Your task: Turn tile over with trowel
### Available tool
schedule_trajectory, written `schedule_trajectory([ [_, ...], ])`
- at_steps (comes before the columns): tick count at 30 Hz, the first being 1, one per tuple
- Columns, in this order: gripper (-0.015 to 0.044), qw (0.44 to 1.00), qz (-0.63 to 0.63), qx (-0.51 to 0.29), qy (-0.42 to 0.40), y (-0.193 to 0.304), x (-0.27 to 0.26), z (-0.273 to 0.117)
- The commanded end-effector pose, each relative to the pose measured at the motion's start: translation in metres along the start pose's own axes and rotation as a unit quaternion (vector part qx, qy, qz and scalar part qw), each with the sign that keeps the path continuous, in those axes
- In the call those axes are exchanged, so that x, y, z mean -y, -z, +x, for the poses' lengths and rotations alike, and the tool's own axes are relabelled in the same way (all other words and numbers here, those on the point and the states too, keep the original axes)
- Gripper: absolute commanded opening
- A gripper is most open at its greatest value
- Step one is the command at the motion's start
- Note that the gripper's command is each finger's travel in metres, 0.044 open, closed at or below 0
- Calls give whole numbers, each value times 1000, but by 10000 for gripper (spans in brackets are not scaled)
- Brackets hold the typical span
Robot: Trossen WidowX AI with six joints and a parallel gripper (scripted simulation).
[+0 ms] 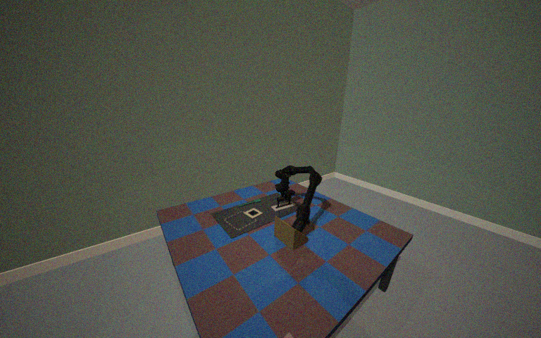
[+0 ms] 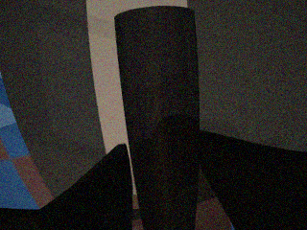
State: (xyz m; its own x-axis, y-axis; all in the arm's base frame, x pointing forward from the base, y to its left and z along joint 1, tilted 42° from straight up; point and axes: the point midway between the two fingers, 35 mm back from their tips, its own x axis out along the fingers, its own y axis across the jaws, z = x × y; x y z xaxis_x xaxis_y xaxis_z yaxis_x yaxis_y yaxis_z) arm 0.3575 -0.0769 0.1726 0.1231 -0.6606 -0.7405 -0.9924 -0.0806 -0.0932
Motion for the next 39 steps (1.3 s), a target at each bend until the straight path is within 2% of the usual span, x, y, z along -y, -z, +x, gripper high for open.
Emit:
schedule_trajectory([
  [1,235,1000,-7,-1,-3,0,-2,1],
  [3,270,1000,-7,-1,-3,0,-2,1],
  [21,270,1000,-7,-1,-3,0,-2,1],
  [27,270,1000,-17,0,-4,-1,-1,-41],
  [39,270,1000,-12,0,-3,0,-1,-38],
])
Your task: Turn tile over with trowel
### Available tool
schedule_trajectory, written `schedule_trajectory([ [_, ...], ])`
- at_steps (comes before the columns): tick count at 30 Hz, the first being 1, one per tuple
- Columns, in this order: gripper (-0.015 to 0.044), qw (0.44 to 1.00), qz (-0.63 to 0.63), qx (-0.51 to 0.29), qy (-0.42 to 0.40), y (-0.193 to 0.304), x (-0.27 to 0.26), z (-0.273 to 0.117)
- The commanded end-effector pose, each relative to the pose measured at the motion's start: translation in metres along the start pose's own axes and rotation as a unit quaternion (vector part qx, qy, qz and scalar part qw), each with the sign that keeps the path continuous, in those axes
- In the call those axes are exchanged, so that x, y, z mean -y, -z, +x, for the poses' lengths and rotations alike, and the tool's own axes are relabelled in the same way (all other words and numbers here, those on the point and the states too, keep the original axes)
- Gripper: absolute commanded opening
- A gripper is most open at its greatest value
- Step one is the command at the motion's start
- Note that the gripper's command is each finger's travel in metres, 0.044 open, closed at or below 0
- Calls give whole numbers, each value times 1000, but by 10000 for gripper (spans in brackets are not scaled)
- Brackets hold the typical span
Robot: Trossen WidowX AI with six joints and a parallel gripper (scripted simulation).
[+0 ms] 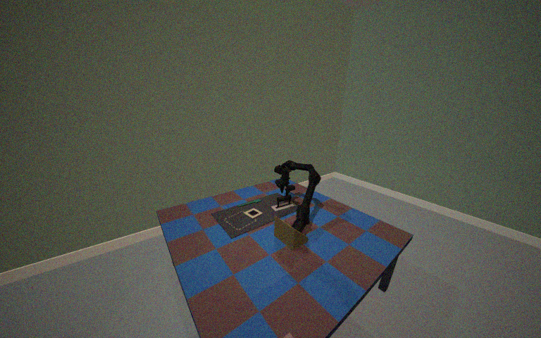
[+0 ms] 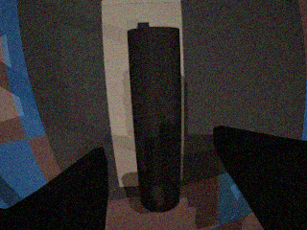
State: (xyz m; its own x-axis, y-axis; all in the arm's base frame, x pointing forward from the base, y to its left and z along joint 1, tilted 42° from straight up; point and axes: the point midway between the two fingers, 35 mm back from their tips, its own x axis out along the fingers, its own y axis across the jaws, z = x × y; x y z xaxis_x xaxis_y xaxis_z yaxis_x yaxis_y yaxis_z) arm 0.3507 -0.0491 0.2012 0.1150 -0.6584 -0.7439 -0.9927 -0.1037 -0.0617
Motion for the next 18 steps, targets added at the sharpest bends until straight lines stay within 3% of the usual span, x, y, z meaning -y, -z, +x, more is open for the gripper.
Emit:
schedule_trajectory([
  [1,270,1000,9,-2,1,1,1,4],
  [18,270,999,35,-3,1,3,3,31],
])
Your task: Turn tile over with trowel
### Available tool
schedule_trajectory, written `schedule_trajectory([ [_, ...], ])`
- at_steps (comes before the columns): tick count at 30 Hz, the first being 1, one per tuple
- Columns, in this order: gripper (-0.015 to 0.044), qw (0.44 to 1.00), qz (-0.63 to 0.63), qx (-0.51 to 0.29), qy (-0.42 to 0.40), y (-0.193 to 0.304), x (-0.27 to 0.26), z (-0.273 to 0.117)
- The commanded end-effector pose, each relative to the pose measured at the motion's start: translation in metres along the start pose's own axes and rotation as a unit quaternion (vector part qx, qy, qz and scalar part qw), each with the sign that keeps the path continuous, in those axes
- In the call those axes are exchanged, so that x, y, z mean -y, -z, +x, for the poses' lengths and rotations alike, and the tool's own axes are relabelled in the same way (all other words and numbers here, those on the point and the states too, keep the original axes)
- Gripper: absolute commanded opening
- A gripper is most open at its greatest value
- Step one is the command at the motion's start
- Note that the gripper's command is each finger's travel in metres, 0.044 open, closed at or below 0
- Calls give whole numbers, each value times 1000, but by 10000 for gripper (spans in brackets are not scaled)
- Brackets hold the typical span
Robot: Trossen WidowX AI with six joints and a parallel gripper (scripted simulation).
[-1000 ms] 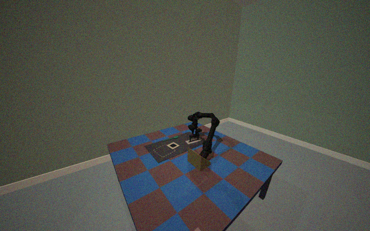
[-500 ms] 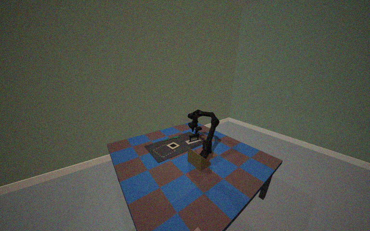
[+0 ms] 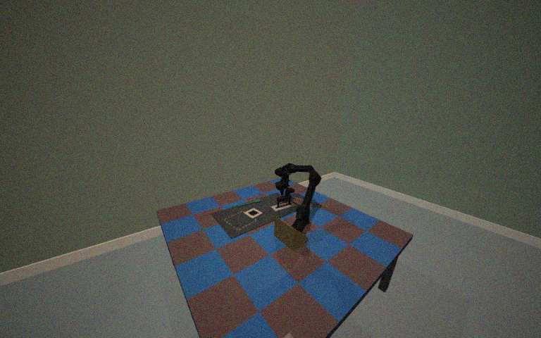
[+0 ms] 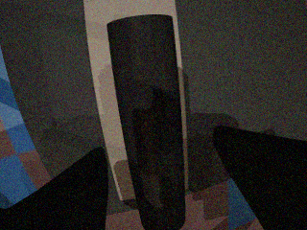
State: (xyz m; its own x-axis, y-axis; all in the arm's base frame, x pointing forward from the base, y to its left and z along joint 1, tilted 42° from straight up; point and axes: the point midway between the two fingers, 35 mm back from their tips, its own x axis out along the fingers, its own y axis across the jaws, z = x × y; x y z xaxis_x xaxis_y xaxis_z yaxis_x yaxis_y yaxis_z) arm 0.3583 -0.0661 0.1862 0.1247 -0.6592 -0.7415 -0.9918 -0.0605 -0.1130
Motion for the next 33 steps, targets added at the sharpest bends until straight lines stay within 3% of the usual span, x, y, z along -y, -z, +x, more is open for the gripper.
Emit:
schedule_trajectory([
  [1,270,1000,3,-2,-4,0,-2,10],
  [8,270,1000,11,-2,-4,1,-2,18],
  [12,165,1000,11,-2,-4,1,-2,18],
  [17,132,1000,11,-2,-4,1,-2,18],
  [33,130,1000,11,-2,-4,1,-2,18],
])
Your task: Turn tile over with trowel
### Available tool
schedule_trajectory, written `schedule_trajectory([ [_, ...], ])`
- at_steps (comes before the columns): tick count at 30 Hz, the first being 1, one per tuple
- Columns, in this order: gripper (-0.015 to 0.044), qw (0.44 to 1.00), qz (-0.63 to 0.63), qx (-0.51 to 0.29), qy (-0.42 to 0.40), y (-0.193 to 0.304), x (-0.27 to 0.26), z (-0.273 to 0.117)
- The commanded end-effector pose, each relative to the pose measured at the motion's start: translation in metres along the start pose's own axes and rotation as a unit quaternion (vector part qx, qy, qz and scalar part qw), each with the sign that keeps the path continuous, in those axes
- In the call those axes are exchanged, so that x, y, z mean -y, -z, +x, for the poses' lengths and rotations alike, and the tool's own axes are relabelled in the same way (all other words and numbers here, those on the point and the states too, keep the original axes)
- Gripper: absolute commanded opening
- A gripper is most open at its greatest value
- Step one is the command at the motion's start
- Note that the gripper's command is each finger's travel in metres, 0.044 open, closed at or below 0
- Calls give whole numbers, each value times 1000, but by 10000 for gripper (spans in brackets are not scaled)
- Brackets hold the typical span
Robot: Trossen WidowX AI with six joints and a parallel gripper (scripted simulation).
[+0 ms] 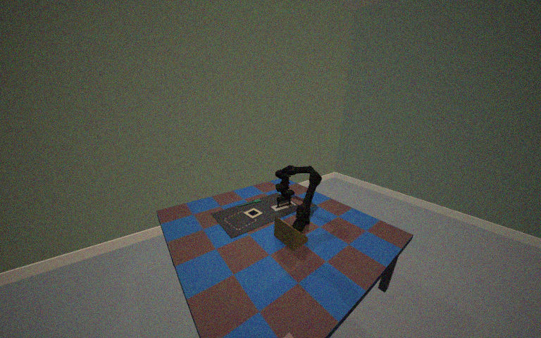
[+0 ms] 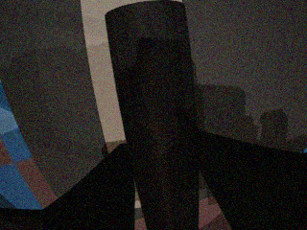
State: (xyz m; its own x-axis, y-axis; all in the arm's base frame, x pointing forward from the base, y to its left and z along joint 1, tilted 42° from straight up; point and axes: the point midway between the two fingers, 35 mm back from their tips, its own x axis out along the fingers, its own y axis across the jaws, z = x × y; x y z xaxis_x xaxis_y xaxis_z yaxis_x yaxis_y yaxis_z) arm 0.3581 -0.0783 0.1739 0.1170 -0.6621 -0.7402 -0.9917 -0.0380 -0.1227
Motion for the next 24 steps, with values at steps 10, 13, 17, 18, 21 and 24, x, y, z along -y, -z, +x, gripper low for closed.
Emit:
schedule_trajectory([
  [10,130,996,-94,-1,0,0,0,1],
  [13,130,990,-138,-1,0,0,0,1],
  [17,130,981,-195,-1,0,0,0,1],
  [18,130,978,-209,-1,0,0,0,1],
  [21,130,968,-249,-1,0,0,0,1],
  [24,130,966,-258,-1,0,0,0,1],
])
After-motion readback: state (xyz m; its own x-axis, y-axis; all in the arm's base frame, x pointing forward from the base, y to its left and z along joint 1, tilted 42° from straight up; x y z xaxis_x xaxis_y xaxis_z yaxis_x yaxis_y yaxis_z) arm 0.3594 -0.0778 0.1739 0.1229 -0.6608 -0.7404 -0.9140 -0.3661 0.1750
